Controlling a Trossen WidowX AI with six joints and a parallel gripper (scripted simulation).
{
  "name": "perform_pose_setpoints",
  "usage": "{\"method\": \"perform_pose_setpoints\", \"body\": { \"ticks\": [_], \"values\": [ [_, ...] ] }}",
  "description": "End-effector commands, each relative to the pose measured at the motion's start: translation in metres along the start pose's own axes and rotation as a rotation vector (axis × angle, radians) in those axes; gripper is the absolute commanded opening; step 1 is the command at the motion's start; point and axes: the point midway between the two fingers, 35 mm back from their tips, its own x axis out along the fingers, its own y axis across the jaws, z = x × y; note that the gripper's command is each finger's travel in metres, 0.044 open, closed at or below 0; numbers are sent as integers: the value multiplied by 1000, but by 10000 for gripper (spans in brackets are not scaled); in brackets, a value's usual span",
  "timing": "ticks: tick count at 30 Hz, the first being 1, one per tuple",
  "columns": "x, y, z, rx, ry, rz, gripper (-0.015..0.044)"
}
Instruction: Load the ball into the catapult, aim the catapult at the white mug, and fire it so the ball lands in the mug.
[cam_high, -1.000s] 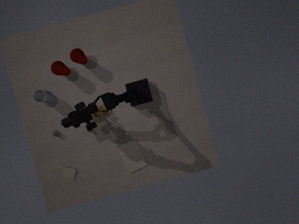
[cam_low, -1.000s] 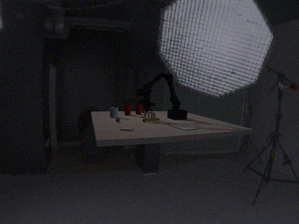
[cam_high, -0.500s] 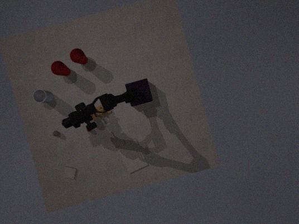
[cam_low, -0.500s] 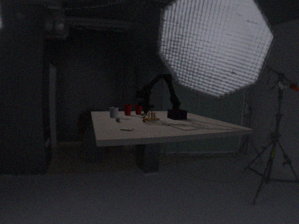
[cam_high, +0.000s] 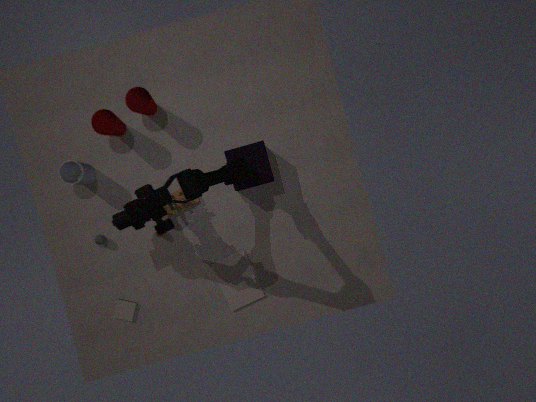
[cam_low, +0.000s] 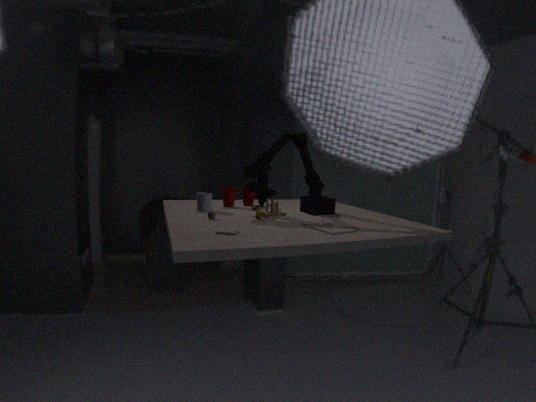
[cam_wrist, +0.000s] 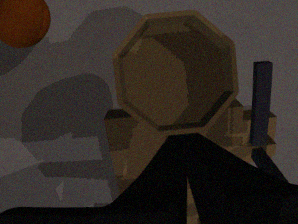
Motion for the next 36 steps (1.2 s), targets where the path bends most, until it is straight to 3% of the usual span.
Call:
{"method": "perform_pose_setpoints", "body": {
  "ticks": [1, 3, 10, 17, 20, 23, 25, 29, 36],
  "values": [
    [0, 0, 0, 0, 0, 0, 0],
    [0, 0, 0, 0, 0, 0, 0],
    [-44, 1, 25, 6, 9, 5, 184],
    [-34, -1, 18, -1, 10, -1, 368],
    [-76, -1, 23, -1, 4, -2, 440],
    [-127, -1, 20, -2, -3, -3, 440],
    [-140, -1, 18, -2, -5, -3, 440],
    [-119, -1, 17, 5, -7, -3, 440],
    [-102, 0, -40, 4, 7, 1, 440]
  ]
}}
